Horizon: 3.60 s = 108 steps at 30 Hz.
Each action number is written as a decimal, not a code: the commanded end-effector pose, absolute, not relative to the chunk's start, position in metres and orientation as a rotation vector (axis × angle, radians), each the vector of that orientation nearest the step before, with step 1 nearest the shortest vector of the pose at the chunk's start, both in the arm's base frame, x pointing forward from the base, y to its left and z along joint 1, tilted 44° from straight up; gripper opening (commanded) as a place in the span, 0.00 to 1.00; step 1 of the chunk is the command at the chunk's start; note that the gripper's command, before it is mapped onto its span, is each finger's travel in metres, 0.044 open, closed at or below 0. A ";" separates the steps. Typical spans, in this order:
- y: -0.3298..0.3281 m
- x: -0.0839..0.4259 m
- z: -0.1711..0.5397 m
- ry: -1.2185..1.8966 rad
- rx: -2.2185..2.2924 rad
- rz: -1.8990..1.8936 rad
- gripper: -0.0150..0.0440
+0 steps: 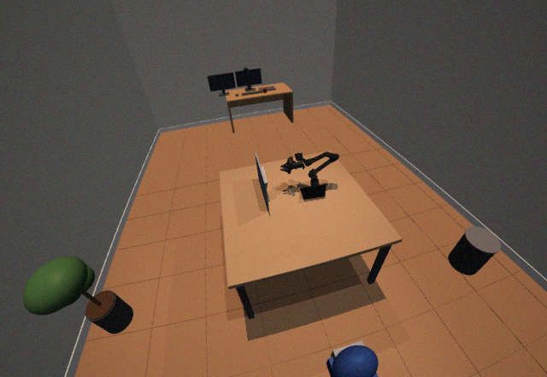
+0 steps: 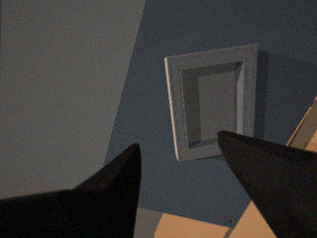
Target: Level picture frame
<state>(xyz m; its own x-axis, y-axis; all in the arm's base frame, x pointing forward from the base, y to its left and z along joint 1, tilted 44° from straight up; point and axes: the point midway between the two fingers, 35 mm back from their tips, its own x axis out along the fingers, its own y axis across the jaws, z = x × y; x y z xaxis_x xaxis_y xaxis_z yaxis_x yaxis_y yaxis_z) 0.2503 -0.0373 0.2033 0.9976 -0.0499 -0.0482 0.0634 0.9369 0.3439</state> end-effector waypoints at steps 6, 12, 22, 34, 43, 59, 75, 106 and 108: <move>-0.053 0.282 0.176 0.047 0.357 -0.056 0.69; -0.050 0.287 0.171 0.047 0.358 -0.056 0.69; -0.051 0.298 0.174 0.046 0.358 -0.056 0.69; -0.054 0.367 0.167 0.042 0.358 -0.056 0.69; -0.054 0.367 0.167 0.042 0.358 -0.056 0.69; -0.054 0.375 0.168 0.042 0.358 -0.055 0.69; -0.055 0.401 0.167 0.041 0.358 -0.055 0.69; -0.056 0.407 0.166 0.040 0.358 -0.055 0.57; -0.056 0.407 0.166 0.040 0.358 -0.055 0.55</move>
<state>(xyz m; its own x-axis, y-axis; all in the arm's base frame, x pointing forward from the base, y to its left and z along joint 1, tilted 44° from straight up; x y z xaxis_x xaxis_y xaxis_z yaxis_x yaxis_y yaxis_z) 0.4066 -0.0550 0.1659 0.9978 -0.0439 -0.0502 0.0585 0.9370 0.3443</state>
